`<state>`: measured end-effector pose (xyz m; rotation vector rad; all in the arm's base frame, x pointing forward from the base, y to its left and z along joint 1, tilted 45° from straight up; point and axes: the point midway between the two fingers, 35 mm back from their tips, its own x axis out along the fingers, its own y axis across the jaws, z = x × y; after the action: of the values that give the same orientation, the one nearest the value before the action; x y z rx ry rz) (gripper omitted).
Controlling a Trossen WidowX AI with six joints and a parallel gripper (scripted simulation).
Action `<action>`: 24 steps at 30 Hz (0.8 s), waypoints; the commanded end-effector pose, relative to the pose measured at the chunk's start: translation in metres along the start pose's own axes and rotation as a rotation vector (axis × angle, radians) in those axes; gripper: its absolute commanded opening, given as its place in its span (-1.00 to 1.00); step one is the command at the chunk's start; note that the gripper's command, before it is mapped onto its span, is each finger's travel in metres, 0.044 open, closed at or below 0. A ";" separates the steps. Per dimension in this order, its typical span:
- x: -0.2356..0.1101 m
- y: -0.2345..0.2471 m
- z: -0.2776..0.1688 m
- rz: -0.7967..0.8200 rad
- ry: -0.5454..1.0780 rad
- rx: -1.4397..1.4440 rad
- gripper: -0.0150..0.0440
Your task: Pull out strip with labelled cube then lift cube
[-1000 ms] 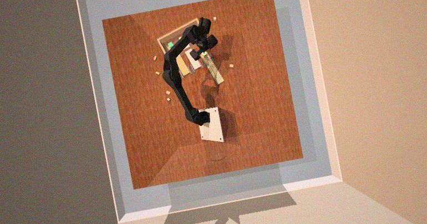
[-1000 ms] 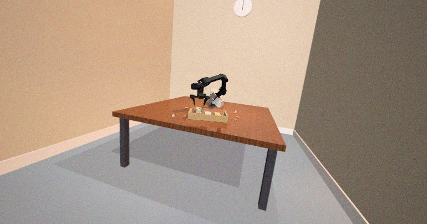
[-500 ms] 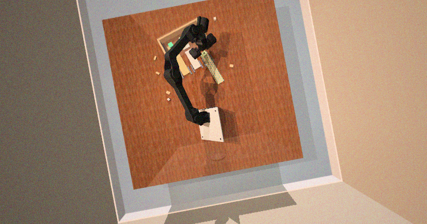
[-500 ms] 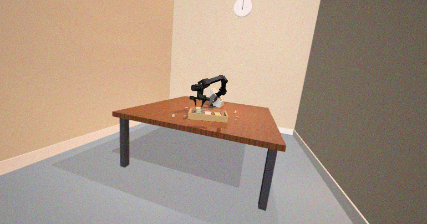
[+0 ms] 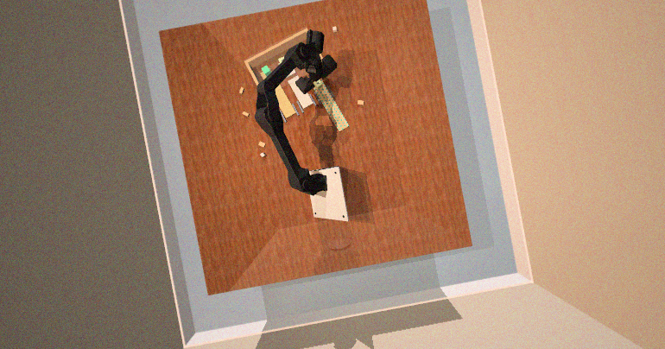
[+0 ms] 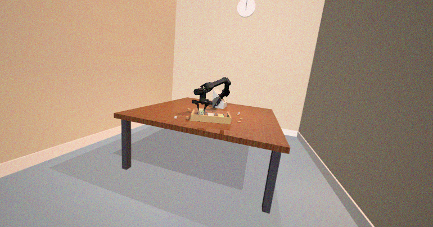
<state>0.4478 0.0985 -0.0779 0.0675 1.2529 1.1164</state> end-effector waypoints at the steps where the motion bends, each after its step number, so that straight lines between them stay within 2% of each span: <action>1: 0.010 0.002 -0.004 0.013 0.005 0.012 0.36; 17: 0.021 0.002 -0.004 0.014 0.005 0.012 0.36; 20: 0.019 0.001 -0.002 0.007 0.005 0.003 0.09; 24: 0.019 0.001 -0.002 0.007 0.005 0.003 0.00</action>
<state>0.4432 0.1110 -0.0915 0.0719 1.2598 1.1204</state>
